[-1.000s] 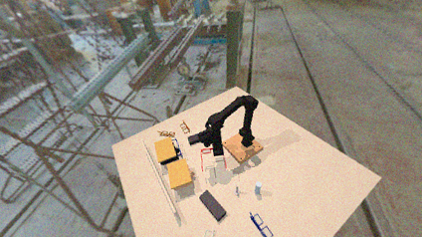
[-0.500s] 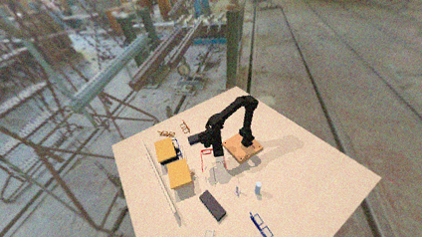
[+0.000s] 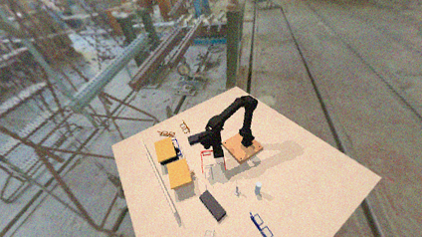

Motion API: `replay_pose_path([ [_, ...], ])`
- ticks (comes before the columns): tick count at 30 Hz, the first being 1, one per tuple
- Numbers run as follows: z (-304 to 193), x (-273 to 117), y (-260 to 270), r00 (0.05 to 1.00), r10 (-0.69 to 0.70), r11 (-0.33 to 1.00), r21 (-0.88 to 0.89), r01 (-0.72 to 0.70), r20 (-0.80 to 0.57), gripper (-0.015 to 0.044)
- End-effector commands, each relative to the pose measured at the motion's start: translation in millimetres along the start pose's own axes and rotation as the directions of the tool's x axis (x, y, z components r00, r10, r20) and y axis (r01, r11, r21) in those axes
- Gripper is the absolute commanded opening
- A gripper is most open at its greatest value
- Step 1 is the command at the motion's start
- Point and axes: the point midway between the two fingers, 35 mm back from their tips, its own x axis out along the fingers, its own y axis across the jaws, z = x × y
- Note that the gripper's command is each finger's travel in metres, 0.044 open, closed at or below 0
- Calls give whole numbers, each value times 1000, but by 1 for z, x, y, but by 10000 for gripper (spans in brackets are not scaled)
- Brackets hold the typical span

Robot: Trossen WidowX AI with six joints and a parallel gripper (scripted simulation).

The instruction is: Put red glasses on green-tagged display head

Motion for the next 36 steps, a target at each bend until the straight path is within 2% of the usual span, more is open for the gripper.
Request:
replay_pose_path([
  [1,0,5,-1,1000,-8,1000,-4,8,-4,0],
  [36,1,34,-1,1000,-8,1000,-4,8,-4,0],
])
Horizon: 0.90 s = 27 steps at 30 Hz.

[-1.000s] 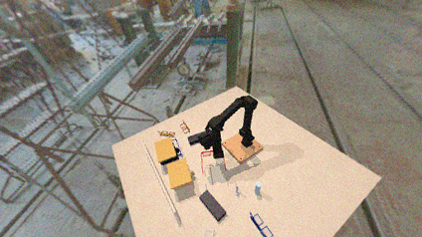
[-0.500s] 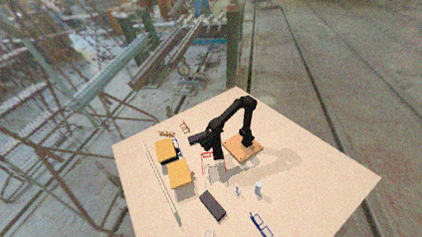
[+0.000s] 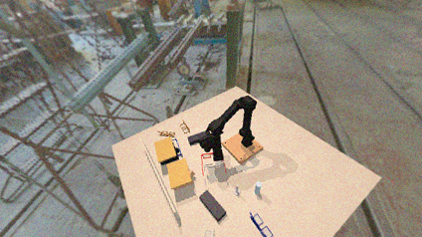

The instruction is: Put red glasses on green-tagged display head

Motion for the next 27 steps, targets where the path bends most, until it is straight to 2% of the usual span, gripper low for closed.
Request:
replay_pose_path([
  [1,-1,5,-1,1000,-8,1000,-4,8,-5,0],
  [27,-2,26,-2,1000,-8,1000,-4,8,-5,0],
])
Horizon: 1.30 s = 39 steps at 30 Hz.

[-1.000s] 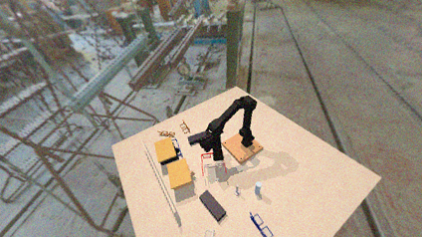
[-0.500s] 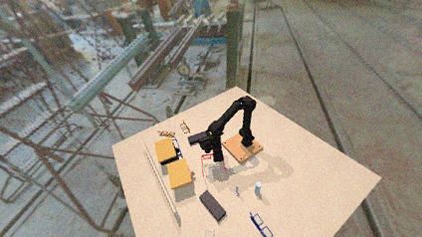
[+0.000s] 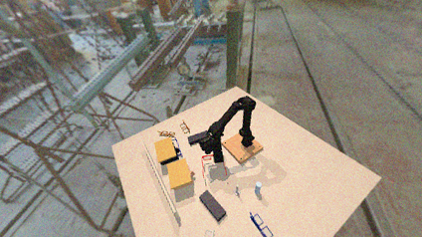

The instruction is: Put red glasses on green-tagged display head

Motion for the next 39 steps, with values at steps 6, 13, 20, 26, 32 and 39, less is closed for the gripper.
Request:
replay_pose_path([
  [6,-2,9,-2,1000,-8,1000,-4,8,-5,0],
  [13,-3,15,-2,1000,-8,1000,-4,8,-5,0],
  [20,-3,20,-3,1000,-8,1000,-4,8,-5,0],
  [26,-4,25,-3,1000,-8,1000,-4,8,-5,0],
  [32,-5,29,-3,1000,-8,1000,-4,8,-5,0],
  [39,-4,25,-2,1000,-1,1000,0,1,-1,107],
])
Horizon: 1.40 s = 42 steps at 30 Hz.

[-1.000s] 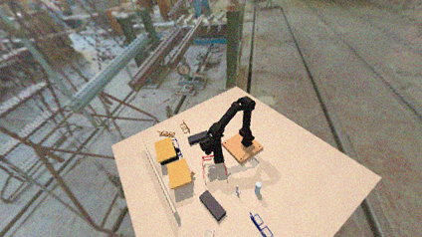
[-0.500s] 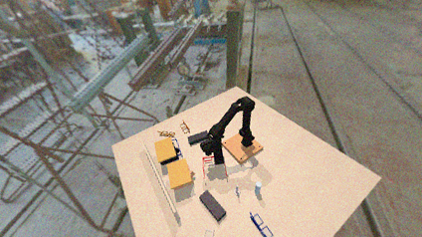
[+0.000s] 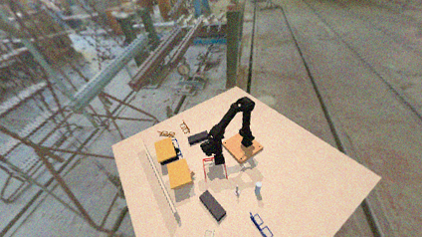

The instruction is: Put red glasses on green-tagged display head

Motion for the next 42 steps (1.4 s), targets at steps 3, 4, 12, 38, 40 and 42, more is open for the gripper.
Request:
replay_pose_path([
  [3,0,-1,0,1000,0,1000,0,0,1,107],
  [4,0,-1,0,1000,0,1000,0,0,1,107],
  [12,0,-4,4,1000,-2,1000,-2,2,-1,107],
  [38,0,-52,1,1000,-1,1000,1,1,-2,200],
  [40,0,-52,1,1000,-1,1000,1,1,-2,200],
  [42,0,-52,1,1000,-1,1000,1,1,-2,200],
])
